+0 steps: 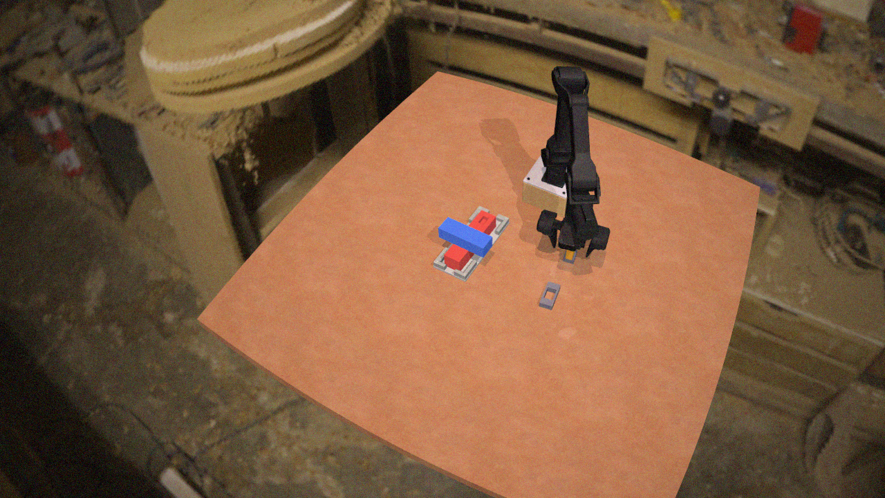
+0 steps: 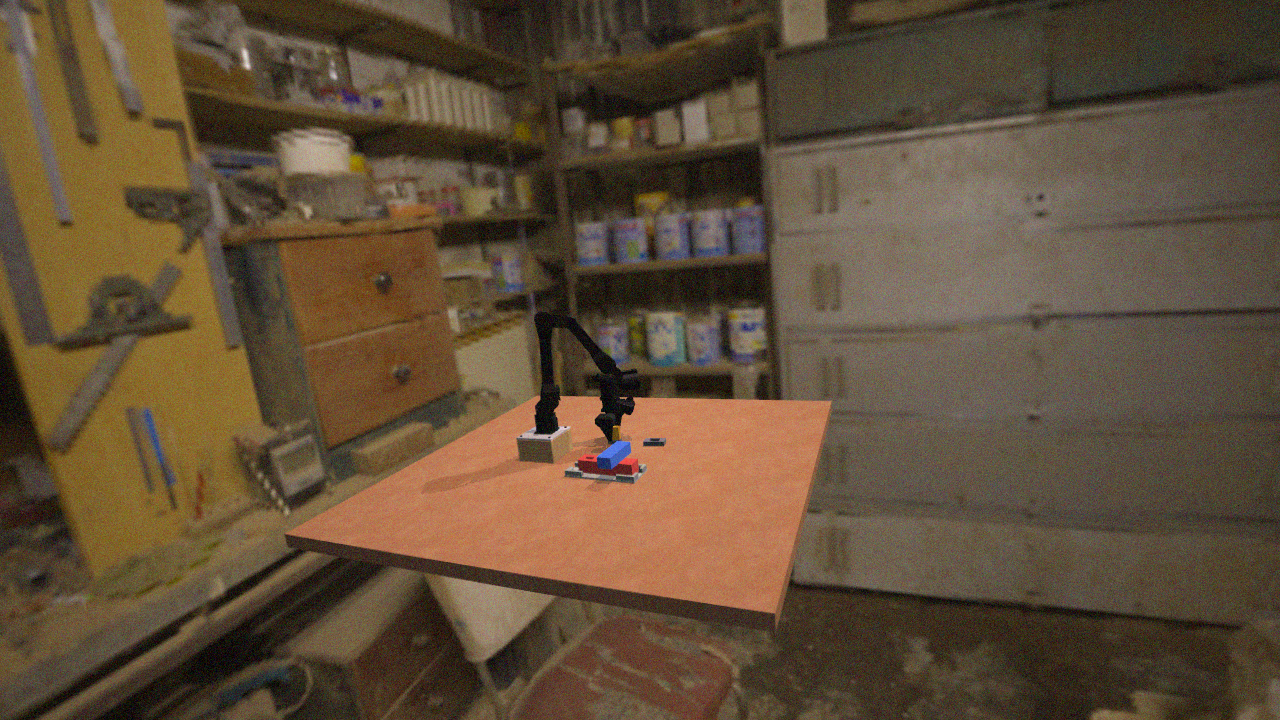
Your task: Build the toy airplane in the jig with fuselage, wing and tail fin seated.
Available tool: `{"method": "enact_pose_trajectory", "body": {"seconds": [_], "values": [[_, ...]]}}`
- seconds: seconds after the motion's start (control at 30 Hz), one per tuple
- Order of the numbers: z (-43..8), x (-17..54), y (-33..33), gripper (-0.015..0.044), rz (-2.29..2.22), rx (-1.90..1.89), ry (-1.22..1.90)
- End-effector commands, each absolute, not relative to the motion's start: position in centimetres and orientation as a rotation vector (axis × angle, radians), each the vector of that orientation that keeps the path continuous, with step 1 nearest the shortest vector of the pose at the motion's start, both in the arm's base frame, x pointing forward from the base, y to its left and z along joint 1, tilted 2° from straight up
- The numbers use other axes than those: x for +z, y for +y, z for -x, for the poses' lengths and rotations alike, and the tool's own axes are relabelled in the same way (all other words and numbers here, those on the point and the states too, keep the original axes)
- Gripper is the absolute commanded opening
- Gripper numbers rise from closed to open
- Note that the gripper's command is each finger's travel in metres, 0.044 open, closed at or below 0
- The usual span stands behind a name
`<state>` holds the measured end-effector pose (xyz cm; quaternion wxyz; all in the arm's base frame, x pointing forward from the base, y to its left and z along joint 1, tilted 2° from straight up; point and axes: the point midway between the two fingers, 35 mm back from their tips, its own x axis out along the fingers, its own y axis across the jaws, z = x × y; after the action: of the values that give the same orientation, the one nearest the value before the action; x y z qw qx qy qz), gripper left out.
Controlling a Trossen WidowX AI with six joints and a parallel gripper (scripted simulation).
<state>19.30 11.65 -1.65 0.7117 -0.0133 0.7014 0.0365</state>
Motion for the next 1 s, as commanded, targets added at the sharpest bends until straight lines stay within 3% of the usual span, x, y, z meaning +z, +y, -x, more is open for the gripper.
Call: {"method": "enact_pose_trajectory", "body": {"seconds": [0.0, 0.4, 0.67, 0.97], "values": [[-19.2, -1.9, 11.7, 0.0387, 0.023, 0.08, 1.556], [-19.2, -1.9, 11.7, 0.0072, 0.023, 0.08, 1.556], [-19.2, -1.9, 11.7, 0.0, 0.023, 0.08, 1.556], [-19.5, 0.2, 11.8, 0.0, 0.025, 0.083, 1.559]]}}
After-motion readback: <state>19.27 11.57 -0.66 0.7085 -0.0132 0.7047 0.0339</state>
